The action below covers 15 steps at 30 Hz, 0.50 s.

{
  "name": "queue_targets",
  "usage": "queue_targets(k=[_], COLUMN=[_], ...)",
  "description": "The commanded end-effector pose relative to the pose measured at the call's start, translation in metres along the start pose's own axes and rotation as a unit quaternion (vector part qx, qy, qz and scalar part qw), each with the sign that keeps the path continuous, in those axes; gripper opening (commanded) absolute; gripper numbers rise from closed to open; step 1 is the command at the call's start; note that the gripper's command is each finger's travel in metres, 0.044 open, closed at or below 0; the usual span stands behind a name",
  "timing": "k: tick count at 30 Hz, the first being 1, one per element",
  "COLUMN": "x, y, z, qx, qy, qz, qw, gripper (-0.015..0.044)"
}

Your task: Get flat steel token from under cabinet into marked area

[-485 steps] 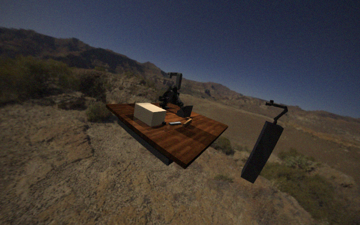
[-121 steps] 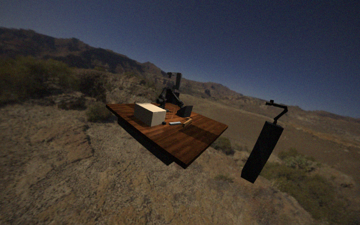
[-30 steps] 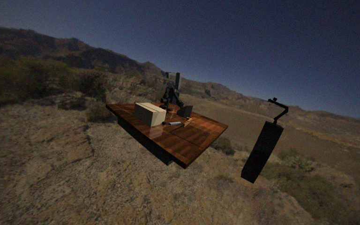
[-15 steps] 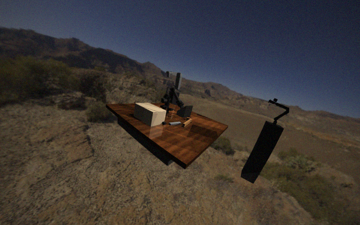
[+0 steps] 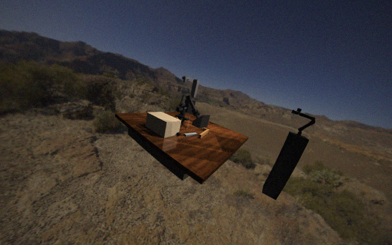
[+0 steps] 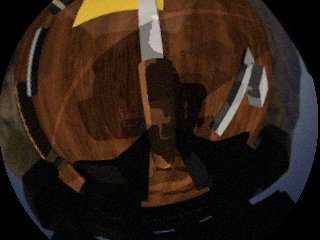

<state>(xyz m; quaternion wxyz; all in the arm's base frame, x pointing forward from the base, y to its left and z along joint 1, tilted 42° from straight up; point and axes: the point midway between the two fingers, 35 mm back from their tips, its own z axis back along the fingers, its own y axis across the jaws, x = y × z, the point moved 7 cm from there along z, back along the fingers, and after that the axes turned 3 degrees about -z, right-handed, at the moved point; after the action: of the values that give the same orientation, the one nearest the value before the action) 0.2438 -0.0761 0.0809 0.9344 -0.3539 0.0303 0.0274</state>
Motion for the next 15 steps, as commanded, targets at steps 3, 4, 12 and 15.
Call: queue_targets(k=[3,4,12,15], x=[-0.0106,-0.0115,-0.0077,-0.0075], y=[-0.0005,-0.0006,-0.0027,-0.0043], z=[-0.0009,-0.0009,0.0001,0.0004], qx=[-0.001,-0.001,0.000,0.000], qy=[0.003,0.003,0.000,0.000], qz=[0.003,0.003,0.005,0.013], qw=[1.000,1.000,1.000,1.000], gripper=[0.0000,0.0000,0.0000,0.0000])
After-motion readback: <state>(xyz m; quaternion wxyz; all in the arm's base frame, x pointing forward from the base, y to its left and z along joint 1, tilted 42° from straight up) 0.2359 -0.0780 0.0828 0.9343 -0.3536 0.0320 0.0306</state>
